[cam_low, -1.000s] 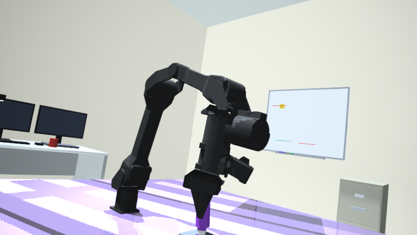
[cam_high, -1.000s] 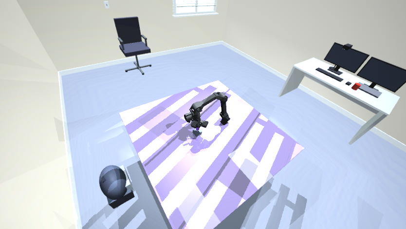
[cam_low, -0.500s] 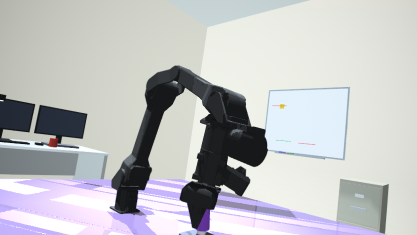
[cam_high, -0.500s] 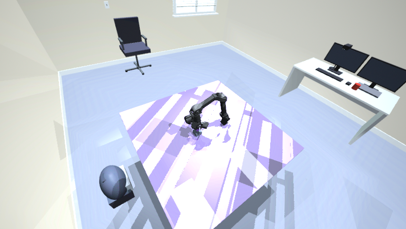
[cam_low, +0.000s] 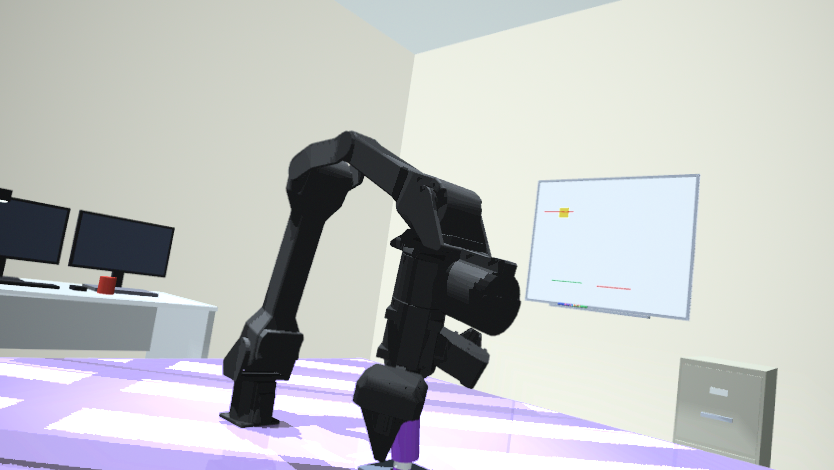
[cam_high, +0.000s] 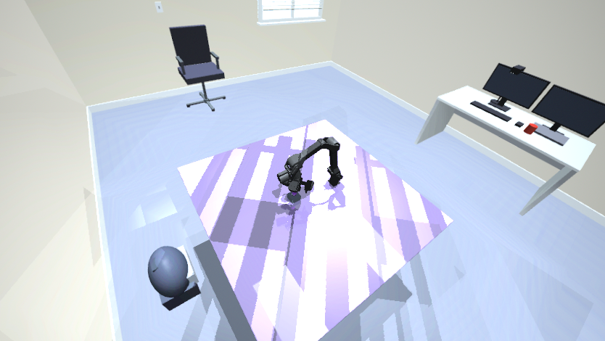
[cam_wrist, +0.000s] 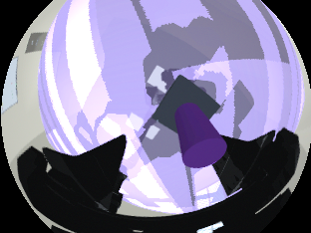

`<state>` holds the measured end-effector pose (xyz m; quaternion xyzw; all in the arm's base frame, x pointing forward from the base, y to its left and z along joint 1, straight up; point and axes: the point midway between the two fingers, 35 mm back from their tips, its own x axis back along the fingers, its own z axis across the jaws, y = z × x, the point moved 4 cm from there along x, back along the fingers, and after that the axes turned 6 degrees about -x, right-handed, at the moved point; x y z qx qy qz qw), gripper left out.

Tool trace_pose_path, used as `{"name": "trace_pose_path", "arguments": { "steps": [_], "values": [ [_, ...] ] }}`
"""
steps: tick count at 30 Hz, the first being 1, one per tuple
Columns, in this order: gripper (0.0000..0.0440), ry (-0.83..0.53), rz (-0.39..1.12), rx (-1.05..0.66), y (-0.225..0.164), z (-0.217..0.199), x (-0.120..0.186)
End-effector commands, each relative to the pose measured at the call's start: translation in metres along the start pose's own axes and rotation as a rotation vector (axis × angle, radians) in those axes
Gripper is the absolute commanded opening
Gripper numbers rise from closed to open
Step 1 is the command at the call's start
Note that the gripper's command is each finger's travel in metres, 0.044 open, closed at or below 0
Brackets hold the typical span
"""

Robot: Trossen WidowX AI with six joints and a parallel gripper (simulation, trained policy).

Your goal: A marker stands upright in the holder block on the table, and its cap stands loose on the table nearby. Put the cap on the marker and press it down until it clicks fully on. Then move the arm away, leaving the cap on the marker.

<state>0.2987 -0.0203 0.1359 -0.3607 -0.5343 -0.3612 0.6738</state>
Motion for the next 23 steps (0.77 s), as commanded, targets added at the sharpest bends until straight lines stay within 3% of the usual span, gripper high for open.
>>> {"name": "trace_pose_path", "arguments": {
  "steps": [1, 18, 23],
  "values": [
    [0.044, -0.003, -0.031, 0.008, 0.0, 0.002, 0.004],
    [0.0439, -0.067, -0.172, 0.048, 0.0, 0.005, 0.054],
    [0.0402, -0.08, -0.195, 0.067, -0.002, 0.006, 0.063]
  ]
}}
